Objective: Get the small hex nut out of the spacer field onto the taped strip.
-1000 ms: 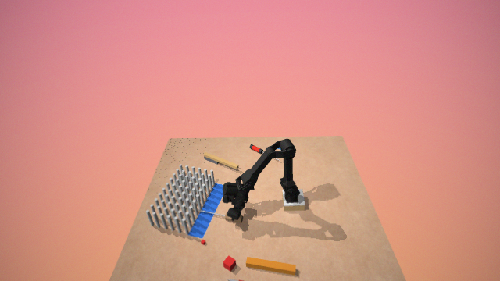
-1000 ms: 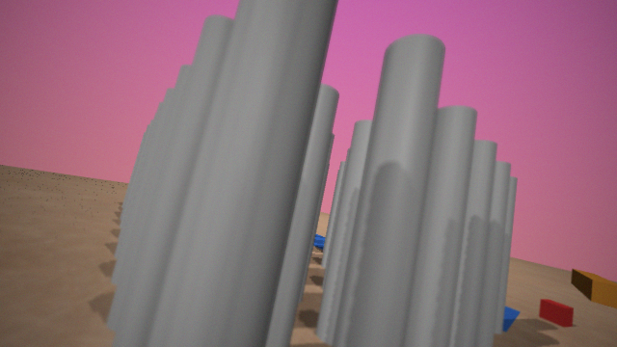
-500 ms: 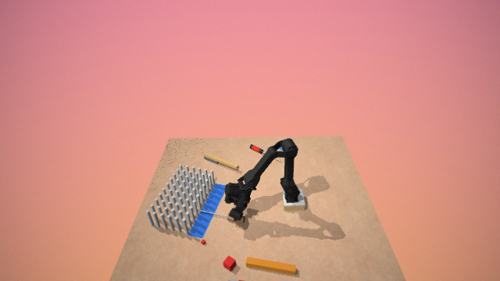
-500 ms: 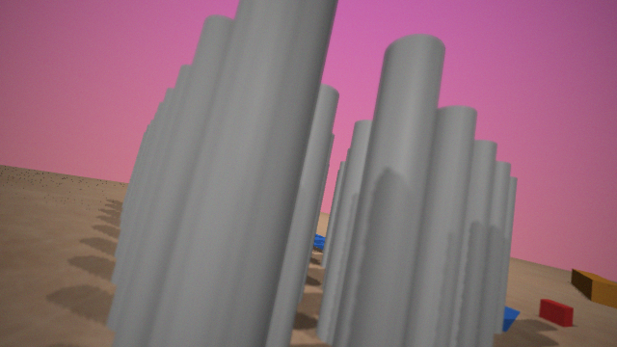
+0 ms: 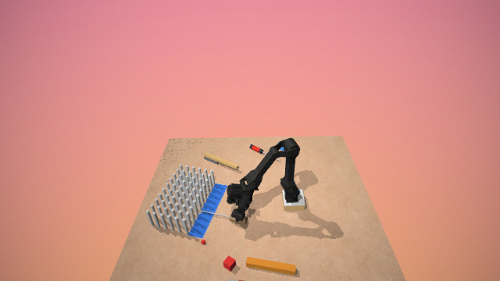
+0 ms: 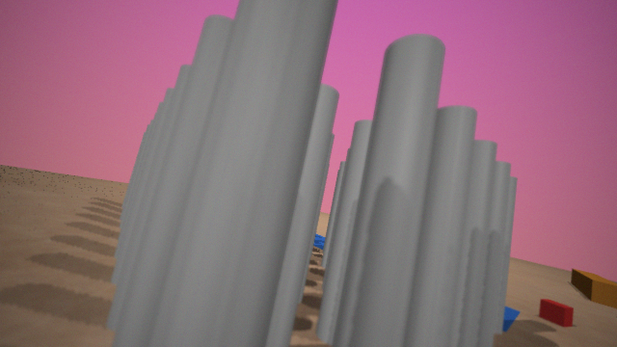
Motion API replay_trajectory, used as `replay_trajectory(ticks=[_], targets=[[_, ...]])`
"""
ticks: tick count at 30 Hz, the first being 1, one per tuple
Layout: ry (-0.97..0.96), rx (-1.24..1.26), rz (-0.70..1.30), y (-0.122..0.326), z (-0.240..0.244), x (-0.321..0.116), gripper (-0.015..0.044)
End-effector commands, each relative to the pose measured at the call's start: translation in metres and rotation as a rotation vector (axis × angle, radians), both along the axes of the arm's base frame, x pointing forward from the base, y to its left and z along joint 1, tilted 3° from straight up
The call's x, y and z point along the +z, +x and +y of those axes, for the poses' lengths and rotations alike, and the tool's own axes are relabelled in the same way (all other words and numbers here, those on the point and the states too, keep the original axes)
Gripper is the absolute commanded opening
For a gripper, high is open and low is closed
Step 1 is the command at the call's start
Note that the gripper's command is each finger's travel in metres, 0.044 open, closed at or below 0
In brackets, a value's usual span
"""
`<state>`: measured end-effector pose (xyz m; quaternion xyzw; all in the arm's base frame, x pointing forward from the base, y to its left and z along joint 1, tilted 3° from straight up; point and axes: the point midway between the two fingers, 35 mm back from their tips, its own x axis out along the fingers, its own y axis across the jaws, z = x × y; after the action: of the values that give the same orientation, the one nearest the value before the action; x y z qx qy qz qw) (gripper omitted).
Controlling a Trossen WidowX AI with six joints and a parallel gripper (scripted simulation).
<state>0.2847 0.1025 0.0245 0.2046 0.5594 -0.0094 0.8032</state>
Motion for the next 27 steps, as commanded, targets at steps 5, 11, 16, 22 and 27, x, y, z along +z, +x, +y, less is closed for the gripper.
replay_trajectory(ticks=[5, 11, 16, 22, 27], targets=[[0.001, -0.003, 0.002, -0.005, 0.001, 0.001, 0.0000], [0.001, -0.004, 0.002, -0.004, 0.000, 0.005, 0.0000], [0.002, -0.003, 0.002, -0.003, 0.000, 0.009, 0.0000], [0.002, -0.003, 0.002, -0.002, 0.000, 0.014, 0.0000], [0.002, -0.002, 0.002, -0.001, 0.000, 0.018, 0.0000]])
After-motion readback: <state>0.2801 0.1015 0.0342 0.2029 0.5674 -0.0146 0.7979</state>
